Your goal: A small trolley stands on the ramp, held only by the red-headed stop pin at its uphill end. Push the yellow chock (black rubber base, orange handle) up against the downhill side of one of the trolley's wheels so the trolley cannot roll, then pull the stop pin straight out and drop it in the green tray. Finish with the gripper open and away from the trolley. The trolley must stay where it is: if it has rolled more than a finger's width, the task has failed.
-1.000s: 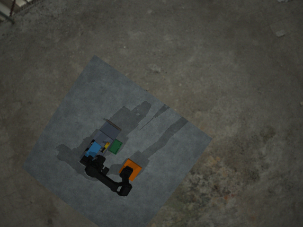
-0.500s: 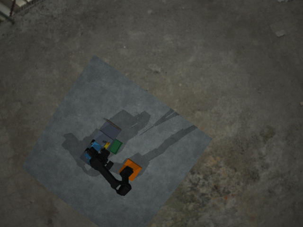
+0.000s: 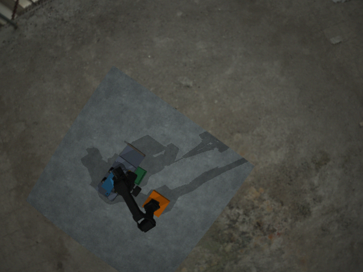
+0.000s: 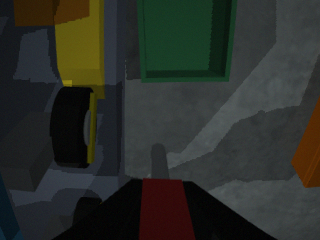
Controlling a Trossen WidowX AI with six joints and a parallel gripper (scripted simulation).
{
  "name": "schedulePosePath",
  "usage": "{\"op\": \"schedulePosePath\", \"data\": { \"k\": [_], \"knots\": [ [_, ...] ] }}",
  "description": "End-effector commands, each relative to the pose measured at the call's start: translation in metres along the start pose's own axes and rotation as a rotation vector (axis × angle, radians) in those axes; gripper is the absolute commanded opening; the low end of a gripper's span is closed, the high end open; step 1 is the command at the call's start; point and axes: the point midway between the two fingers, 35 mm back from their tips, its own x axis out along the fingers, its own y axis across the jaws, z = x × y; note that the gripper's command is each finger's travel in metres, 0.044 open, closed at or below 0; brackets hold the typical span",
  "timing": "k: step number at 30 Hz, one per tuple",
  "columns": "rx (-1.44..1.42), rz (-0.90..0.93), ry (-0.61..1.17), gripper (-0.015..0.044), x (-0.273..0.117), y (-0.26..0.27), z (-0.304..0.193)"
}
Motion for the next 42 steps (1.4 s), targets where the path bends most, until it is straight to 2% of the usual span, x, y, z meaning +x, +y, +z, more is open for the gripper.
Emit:
{"op": "schedulePosePath", "data": {
  "k": [1, 9, 16, 42],
  "knots": [
    [-0.005, -0.001, -0.005, 0.0, -0.003, -0.001, 0.016],
    [-0.005, -0.001, -0.008, 0.0, -0.007, -0.003, 0.046],
    [0.016, 0.0, -0.012, 0.0, -0.007, -0.003, 0.049],
    [0.784, 0.079, -0.159, 0.0, -0.005, -0.004, 0.043]
  ]
}}
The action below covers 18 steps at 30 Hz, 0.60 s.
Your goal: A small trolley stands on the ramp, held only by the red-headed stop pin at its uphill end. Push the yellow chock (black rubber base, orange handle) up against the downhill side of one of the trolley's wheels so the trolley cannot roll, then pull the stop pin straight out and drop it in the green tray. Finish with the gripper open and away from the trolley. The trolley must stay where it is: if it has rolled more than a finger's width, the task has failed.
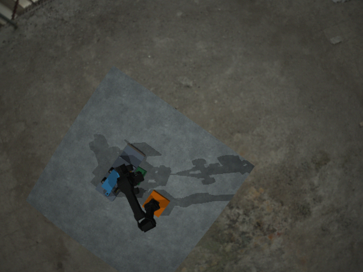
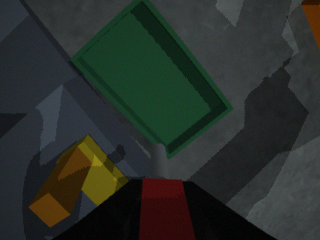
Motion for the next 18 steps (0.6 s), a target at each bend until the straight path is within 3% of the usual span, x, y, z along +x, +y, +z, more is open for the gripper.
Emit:
{"op": "schedulePosePath", "data": {
  "k": [1, 18],
  "knots": [
    [0.138, 0.02, -0.025, 0.0, 0.0001, -0.0005, -0.0003],
    [0.656, 0.113, -0.079, 0.0, -0.0003, -0.0021, -0.0036]
  ]
}}
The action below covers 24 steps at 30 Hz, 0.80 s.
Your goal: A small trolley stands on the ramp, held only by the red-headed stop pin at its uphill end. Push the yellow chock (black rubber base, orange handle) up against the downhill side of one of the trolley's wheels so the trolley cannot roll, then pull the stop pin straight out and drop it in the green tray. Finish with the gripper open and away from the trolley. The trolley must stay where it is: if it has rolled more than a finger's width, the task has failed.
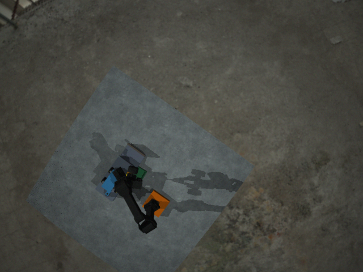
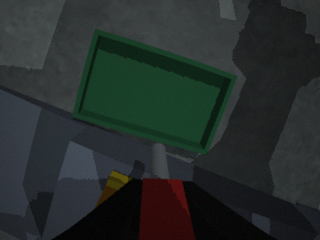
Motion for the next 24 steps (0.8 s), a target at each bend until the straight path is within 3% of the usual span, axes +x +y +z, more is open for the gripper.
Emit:
{"op": "schedulePosePath", "data": {
  "k": [1, 24],
  "knots": [
    [0.139, 0.031, -0.007, 0.0, -0.001, 0.0, 0.0],
    [0.253, 0.055, -0.019, 0.0, 0.02, -0.005, 0.013]
  ]
}}
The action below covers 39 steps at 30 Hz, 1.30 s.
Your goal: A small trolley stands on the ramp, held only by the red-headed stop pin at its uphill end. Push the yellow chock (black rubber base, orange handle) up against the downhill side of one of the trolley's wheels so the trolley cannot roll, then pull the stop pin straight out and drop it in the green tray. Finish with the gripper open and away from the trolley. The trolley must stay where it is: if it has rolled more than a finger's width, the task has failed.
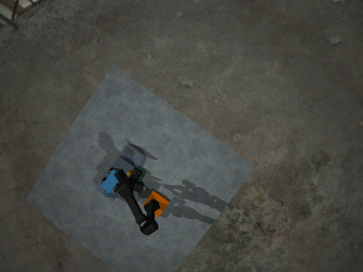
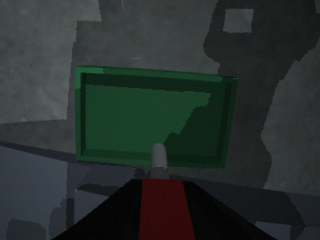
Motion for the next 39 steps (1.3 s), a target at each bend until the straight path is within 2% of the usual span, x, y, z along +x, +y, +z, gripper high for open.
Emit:
{"op": "schedulePosePath", "data": {
  "k": [1, 11, 23, 27, 34, 39],
  "knots": [
    [0.012, 0.021, 0.0, 0.0, 0.003, 0.001, 0.001],
    [0.011, 0.176, -0.003, 0.0, 0.029, 0.01, 0.001],
    [0.011, 0.183, -0.004, 0.0, 0.064, 0.029, 0.002],
    [0.011, 0.183, -0.004, 0.0, 0.065, 0.03, 0.002],
    [0.011, 0.183, -0.004, 0.0184, 0.065, 0.026, 0.002],
    [0.011, 0.182, -0.004, 0.019, 0.066, 0.022, 0.002]
  ]
}}
